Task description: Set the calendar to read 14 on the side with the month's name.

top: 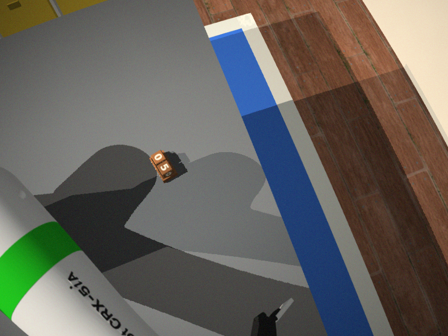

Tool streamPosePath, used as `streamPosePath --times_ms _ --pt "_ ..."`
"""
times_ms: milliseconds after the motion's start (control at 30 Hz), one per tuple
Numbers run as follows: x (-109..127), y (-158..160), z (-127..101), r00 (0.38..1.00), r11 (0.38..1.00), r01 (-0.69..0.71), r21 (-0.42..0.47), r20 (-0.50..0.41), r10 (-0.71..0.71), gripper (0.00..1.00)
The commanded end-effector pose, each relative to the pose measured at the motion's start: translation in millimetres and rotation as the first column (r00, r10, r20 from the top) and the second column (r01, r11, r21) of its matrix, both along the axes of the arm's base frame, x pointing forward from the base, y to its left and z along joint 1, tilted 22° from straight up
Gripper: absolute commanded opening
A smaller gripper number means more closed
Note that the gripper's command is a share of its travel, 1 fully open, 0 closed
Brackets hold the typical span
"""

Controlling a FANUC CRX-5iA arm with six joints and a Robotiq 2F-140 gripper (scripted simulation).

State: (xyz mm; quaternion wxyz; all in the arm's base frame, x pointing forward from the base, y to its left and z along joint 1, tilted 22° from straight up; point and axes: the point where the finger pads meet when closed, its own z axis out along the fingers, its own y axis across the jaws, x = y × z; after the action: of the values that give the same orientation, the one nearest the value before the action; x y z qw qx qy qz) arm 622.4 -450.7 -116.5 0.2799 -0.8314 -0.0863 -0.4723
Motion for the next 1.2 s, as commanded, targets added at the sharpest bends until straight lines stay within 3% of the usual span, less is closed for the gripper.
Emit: streamPosePath --times_ms 0,633,733,800,833,867,900,933,1000,1033,1100,1133,1167 --pt "0 0 0 1.000 1.000 0.000 0.000 0.000 0.000 1.00" --pt "2 5 2 1.000 1.000 -0.004 0.002 -0.012 0.004 1.00" --pt "12 38 10 0.996 1.000 -0.027 0.016 -0.079 0.029 1.00" --pt "21 81 20 0.985 0.998 -0.053 0.028 -0.163 0.057 1.00" --pt "21 81 20 0.985 0.998 -0.053 0.028 -0.163 0.057 1.00" --pt "24 109 27 0.974 0.997 -0.068 0.033 -0.215 0.074 1.00" --pt "24 109 27 0.974 0.997 -0.068 0.033 -0.215 0.074 1.00" --pt "25 139 35 0.958 0.996 -0.084 0.035 -0.271 0.090 1.00" --pt "25 140 35 0.958 0.996 -0.084 0.035 -0.271 0.090 1.00" --pt "24 173 43 0.938 0.994 -0.099 0.034 -0.331 0.105 1.00" --pt "24 173 43 0.938 0.994 -0.099 0.034 -0.331 0.105 1.00" --pt "19 208 52 0.913 0.993 -0.115 0.029 -0.391 0.117 1.00" --pt "19 208 52 0.913 0.993 -0.115 0.029 -0.391 0.117 1.00"
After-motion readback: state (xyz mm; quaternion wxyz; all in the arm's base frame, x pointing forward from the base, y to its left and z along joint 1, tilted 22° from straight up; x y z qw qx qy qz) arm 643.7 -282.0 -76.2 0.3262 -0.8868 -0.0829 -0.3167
